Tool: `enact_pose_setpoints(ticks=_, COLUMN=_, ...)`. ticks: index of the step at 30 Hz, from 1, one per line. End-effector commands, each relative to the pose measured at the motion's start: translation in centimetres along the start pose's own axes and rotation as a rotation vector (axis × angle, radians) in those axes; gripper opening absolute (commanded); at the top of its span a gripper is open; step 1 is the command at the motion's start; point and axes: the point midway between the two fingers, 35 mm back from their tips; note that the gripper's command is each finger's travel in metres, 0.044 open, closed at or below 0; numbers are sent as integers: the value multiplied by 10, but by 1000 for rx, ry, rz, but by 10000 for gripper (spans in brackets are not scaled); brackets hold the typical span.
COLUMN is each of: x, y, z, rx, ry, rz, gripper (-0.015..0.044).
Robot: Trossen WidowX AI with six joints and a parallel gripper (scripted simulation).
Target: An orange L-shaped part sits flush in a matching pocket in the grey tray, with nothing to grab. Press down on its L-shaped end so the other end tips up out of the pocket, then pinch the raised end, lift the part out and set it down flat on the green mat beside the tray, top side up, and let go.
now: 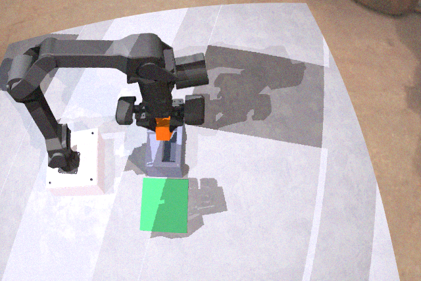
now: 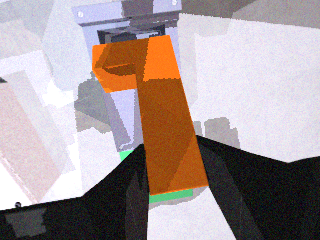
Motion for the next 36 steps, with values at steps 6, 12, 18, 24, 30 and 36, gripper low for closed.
enact_pose_setpoints(ticks=6, x=-1, y=6, z=37, rx=-2, ry=2, rz=3, gripper=0)
enact_pose_setpoints(ticks=12, x=-2, y=9, z=62, rx=-2, ry=4, rz=3, gripper=0)
enact_pose_setpoints(ticks=18, x=-1, y=13, z=88, rx=-2, ry=6, rz=2, gripper=0)
enact_pose_setpoints(ticks=24, x=-1, y=18, z=113, rx=-2, ry=9, rz=2, gripper=0)
enact_pose_setpoints(ticks=30, x=-1, y=23, z=140, rx=-2, ry=11, rz=1, gripper=0)
enact_pose_setpoints(ticks=36, x=-2, y=25, z=147, rx=-2, ry=12, rz=1, gripper=0)
Point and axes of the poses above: the point midway between the two fingers, 35 mm back from their tips, its own x axis back along the fingers, its own y axis across the jaws, z = x × y, and after that the axes turned 4 degrees about x, right-handed
